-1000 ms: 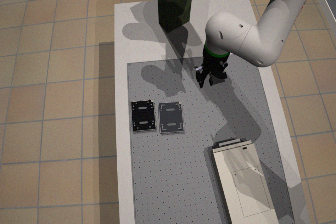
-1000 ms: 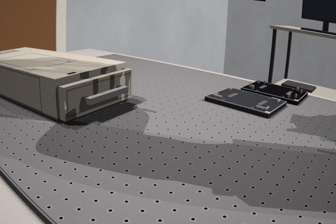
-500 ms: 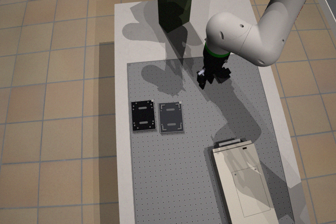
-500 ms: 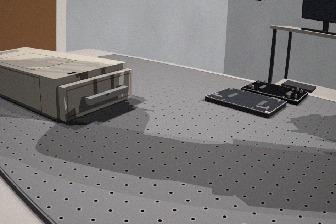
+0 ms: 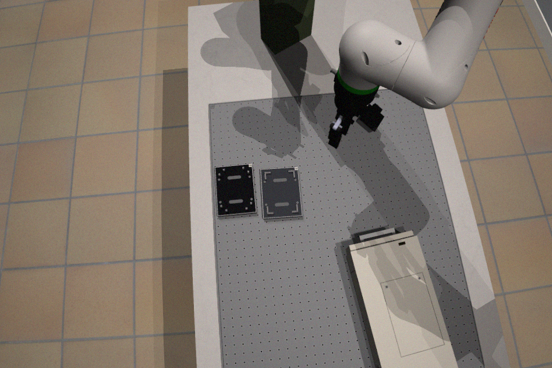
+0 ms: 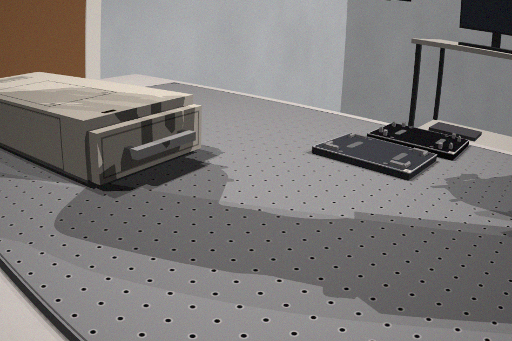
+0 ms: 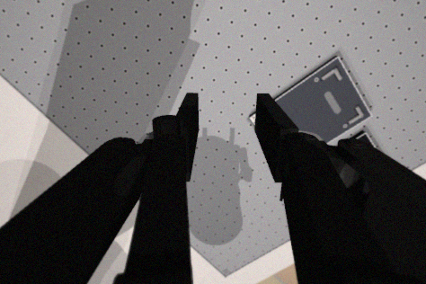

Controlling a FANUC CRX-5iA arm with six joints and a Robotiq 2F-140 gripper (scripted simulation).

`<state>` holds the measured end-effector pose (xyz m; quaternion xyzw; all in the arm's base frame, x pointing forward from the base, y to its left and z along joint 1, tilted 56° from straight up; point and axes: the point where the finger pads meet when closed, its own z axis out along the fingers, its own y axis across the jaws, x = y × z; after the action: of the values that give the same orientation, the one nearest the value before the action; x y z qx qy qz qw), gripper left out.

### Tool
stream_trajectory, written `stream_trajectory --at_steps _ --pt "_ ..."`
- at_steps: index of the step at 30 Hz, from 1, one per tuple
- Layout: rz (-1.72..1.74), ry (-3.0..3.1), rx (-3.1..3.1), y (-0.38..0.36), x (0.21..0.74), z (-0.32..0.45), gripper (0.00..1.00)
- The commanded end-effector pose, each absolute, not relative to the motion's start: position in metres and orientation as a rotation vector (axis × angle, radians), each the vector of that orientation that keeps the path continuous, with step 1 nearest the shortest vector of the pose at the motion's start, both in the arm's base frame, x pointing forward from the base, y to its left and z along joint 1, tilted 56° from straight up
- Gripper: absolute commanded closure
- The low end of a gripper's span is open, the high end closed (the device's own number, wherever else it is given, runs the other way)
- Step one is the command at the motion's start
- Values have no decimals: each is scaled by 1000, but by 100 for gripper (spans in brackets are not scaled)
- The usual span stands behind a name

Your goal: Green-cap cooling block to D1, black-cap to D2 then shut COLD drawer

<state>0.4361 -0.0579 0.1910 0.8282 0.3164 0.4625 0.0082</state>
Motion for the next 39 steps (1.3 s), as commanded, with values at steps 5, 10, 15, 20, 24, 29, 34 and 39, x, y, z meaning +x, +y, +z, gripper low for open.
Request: stream_trajectory --at_steps 5,10,15,20,24,29,34,39 --pt "1418 1199 2415 -58 436 192 66" --pt "1379 1333 2287 -58 436 192 66" --pt "1354 1408 2208 -58 436 192 66" --pt "1309 1525 2073 -58 436 192 66" --pt "1270 1611 1962 -58 436 192 66" --pt "1219 1711 1821 -58 436 192 66" --pt "1206 1734 1786 -58 436 192 66" --pt "1206 1734 1786 -58 436 192 66"
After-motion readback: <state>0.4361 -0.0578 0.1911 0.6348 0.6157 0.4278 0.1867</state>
